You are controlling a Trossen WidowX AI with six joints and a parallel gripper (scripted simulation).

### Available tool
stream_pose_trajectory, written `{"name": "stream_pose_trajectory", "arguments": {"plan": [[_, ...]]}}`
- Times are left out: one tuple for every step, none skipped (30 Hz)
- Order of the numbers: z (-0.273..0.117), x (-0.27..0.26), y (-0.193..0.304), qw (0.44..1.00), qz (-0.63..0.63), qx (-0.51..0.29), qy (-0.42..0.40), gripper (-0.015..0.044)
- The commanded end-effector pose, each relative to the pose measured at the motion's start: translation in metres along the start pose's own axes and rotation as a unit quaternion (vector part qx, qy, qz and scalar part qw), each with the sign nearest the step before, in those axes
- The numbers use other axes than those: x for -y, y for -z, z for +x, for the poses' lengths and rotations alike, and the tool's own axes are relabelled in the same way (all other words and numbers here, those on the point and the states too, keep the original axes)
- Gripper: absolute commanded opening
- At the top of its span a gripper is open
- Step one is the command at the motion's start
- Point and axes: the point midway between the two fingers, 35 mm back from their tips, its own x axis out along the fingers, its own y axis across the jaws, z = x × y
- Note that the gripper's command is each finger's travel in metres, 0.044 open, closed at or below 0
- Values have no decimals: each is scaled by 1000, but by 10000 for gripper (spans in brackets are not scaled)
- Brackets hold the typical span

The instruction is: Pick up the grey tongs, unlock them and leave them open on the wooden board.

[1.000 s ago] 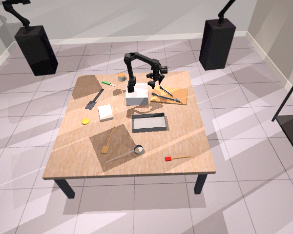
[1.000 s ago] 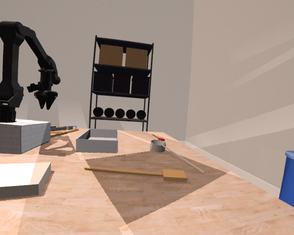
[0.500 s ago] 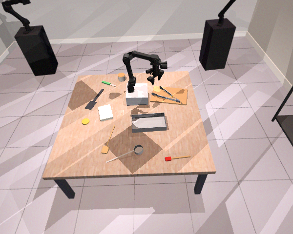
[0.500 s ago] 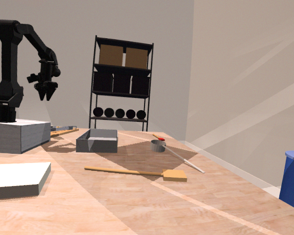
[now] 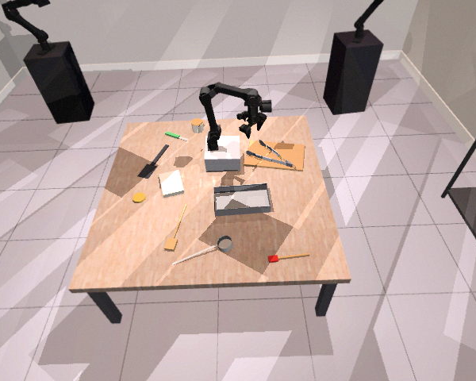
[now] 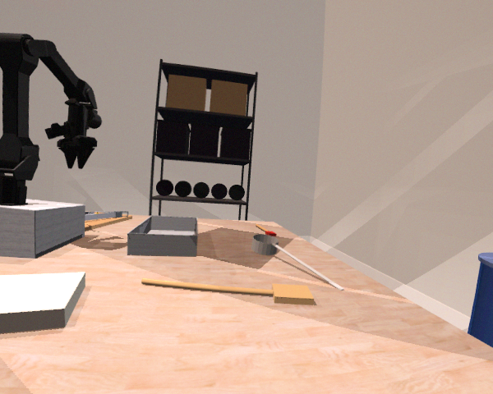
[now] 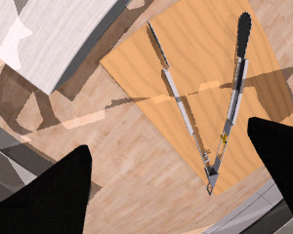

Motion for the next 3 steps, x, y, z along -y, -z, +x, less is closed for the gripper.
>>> {"name": "stream_pose_trajectory", "arguments": {"plan": [[0, 0, 0, 1000, 1, 0, 0, 440], [0, 0, 0, 1000, 1, 0, 0, 440], [0, 0, 0, 1000, 1, 0, 0, 440]]}}
